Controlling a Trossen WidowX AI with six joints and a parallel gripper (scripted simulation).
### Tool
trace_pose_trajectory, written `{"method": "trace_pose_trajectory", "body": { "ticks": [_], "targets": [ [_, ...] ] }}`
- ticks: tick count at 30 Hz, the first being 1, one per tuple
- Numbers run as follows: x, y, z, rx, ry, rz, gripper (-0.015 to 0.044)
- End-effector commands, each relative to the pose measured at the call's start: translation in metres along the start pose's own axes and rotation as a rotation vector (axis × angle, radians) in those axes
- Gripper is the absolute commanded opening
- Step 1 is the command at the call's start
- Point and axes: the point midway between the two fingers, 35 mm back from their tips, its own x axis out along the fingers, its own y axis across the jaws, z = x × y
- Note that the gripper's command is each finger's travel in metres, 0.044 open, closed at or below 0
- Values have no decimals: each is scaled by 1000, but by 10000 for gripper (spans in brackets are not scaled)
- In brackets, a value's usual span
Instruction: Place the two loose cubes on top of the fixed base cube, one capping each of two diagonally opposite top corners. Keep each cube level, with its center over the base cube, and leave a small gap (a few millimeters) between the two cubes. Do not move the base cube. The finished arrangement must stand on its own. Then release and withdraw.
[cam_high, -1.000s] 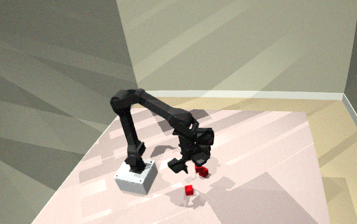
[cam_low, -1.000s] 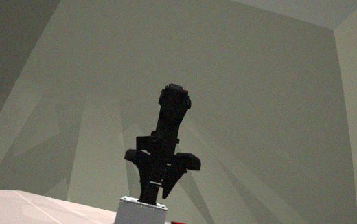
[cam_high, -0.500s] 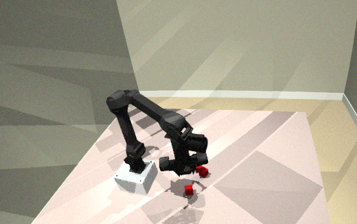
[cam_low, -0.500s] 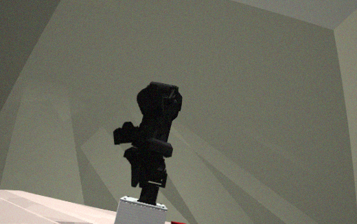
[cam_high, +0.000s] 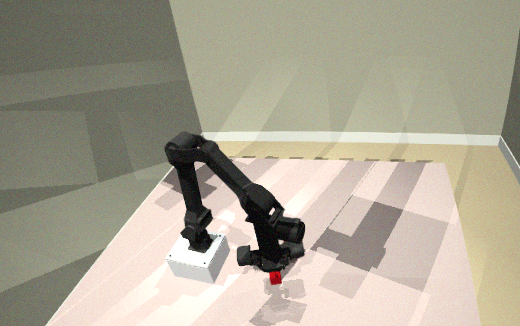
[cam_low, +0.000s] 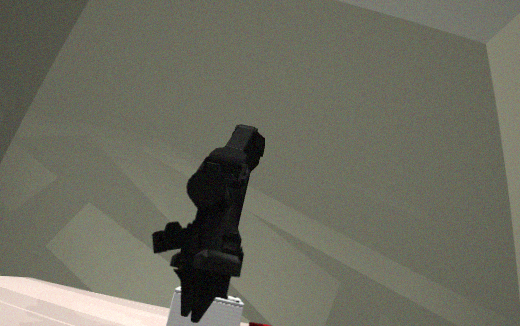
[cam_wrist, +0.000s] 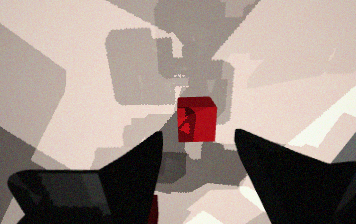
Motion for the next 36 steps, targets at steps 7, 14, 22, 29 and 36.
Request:
{"method": "trace_pose_trajectory", "body": {
  "ticks": [7, 14, 22, 29, 36],
  "targets": [
    [16, -1, -1, 4, 4, -1, 265],
    [27, -1, -1, 4, 4, -1, 265],
    [36, -1, -1, 4, 4, -1, 239],
    [36, -1, -1, 4, 4, -1, 105],
    [31, 0, 3, -25, 1, -2, 105]
  ]
}}
